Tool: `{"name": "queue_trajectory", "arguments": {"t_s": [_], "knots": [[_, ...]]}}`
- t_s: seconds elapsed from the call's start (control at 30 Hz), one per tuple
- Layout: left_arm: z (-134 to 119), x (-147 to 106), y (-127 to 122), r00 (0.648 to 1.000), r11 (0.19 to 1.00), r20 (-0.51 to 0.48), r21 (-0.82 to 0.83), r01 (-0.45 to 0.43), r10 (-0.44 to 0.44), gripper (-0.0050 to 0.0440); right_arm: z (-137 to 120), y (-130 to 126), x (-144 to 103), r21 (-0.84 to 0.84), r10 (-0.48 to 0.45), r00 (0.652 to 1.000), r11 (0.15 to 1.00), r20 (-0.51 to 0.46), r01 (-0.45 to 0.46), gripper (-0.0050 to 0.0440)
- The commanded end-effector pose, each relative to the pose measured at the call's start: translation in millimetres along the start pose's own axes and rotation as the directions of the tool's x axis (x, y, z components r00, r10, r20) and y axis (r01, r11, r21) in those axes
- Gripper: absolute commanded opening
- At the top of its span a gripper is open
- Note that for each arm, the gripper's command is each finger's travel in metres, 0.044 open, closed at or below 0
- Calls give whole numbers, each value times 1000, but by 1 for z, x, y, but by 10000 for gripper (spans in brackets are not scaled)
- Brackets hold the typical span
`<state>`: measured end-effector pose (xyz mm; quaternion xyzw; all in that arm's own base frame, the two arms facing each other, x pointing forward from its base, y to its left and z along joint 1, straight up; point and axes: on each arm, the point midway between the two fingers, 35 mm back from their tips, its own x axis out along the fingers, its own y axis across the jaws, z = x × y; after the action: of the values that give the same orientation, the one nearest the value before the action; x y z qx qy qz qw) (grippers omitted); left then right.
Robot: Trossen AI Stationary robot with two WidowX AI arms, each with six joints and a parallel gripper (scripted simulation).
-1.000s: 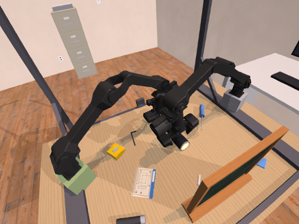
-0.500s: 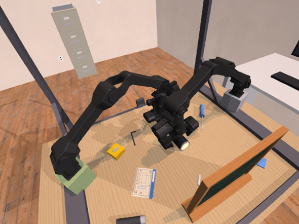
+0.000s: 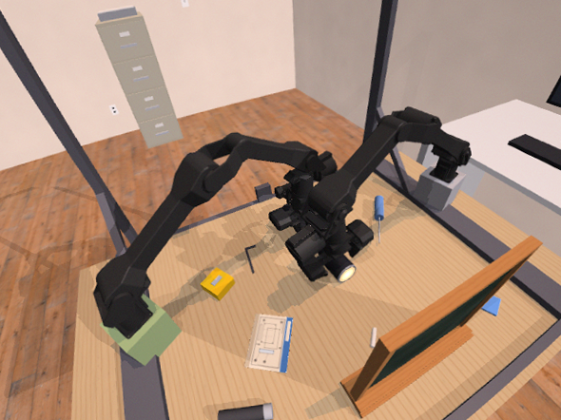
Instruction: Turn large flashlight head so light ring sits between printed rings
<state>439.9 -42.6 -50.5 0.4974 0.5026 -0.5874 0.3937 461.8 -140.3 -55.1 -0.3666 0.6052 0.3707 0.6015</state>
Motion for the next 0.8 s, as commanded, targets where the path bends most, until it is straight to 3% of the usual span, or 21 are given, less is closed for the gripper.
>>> {"name": "queue_trajectory", "arguments": {"t_s": [0.0,0.37,0.77], "knots": [[-1,-12,3,999,999,-5,2,-32,32,226,1,-6,-16,-4,-33,999,999,8,33,130],[-1,-12,3,999,999,-5,2,-32,32,226,1,-6,-16,-4,-33,999,999,8,33,130],[-1,-10,-2,980,980,-2,3,-200,200,226,1,-6,-16,-4,-33,999,999,8,33,130]]}}
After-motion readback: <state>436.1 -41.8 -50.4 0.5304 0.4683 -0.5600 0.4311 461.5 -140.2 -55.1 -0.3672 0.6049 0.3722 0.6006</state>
